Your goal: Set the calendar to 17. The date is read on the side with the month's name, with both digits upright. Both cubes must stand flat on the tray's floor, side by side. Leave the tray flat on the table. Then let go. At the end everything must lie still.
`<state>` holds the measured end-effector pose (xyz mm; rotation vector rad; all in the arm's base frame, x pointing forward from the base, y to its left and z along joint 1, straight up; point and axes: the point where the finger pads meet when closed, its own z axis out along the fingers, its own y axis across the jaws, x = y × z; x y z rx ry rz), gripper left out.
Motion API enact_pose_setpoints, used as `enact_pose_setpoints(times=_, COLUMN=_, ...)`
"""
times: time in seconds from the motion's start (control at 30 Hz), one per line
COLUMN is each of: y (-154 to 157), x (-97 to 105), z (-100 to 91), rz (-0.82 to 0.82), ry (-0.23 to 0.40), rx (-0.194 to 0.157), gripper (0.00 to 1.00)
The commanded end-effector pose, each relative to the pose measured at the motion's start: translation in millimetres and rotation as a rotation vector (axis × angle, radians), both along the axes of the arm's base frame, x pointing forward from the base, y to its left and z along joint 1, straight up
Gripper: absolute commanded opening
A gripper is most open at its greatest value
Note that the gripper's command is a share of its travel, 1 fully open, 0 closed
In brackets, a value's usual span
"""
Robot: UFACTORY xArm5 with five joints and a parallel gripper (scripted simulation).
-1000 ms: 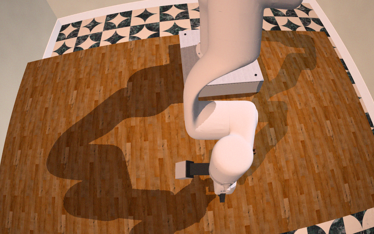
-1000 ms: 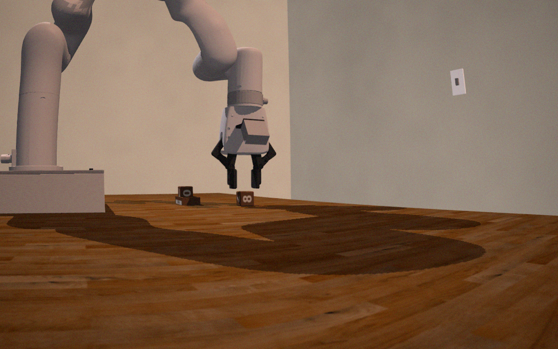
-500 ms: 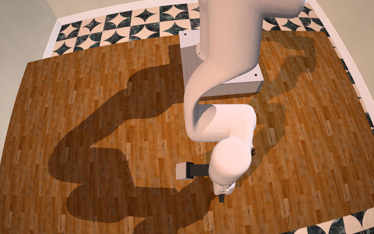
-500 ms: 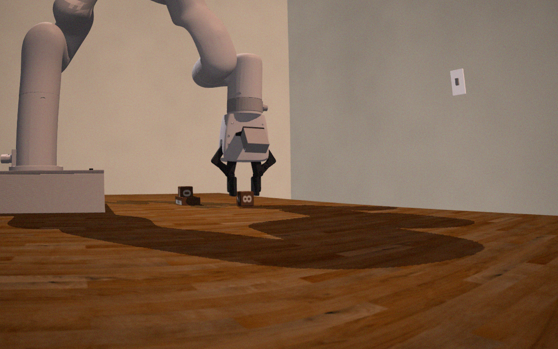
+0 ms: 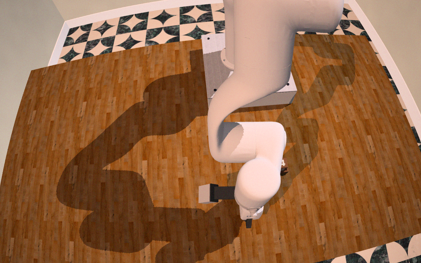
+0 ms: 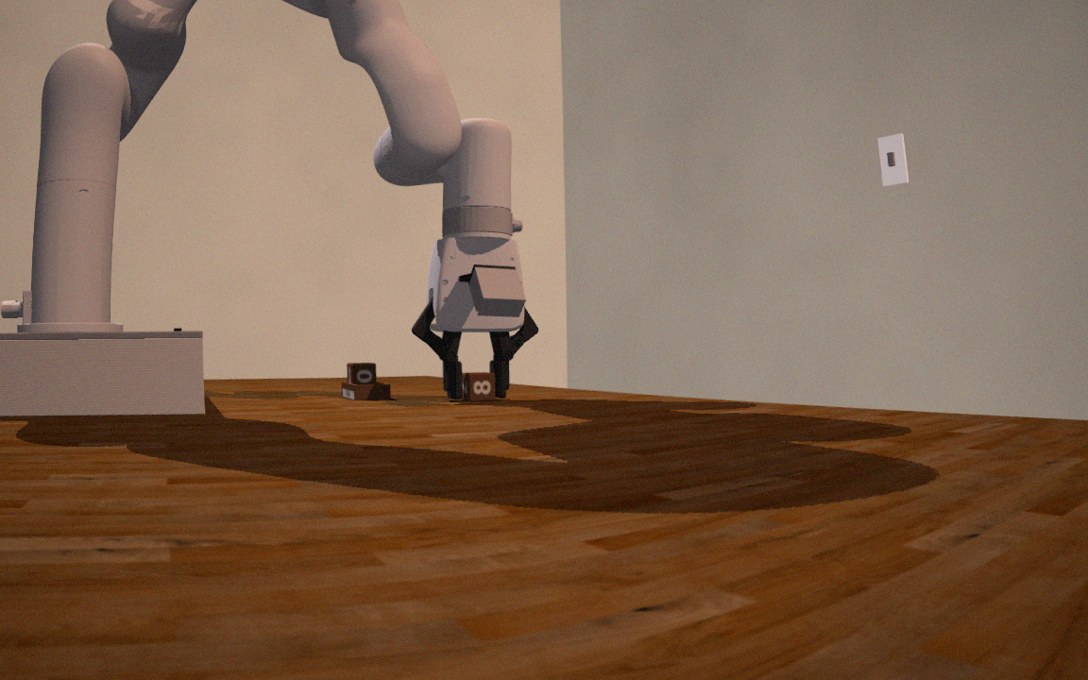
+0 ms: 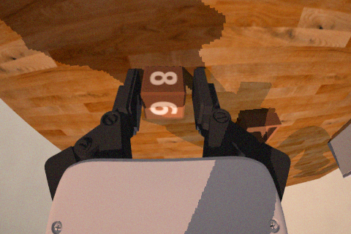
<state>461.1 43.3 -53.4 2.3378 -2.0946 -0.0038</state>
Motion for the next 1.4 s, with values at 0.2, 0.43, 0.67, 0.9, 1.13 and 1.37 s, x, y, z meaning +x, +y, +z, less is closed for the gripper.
enact_pose_setpoints(times=0.2, y=0.2, x=1.6, z=0.2, rz=0.0, ry=-0.004, rx=0.0, gripper=0.47)
enact_pose_setpoints(times=0.43, y=0.2, x=1.6, z=0.2, rz=0.0, ry=-0.004, rx=0.0, gripper=0.47)
enact_pose_setpoints(times=0.67, y=0.2, x=1.6, z=0.2, rz=0.0, ry=-0.004, rx=0.0, gripper=0.47)
enact_pose_setpoints(times=0.9, y=0.2, x=1.6, z=0.2, rz=0.0, ry=-0.004, rx=0.0, gripper=0.47)
enact_pose_setpoints(times=1.13, y=0.2, x=1.6, z=0.2, rz=0.0, ry=-0.004, rx=0.0, gripper=0.27)
enact_pose_setpoints(times=1.37, y=0.2, x=1.6, z=0.2, rz=0.0, ry=-0.004, rx=0.0, gripper=0.27)
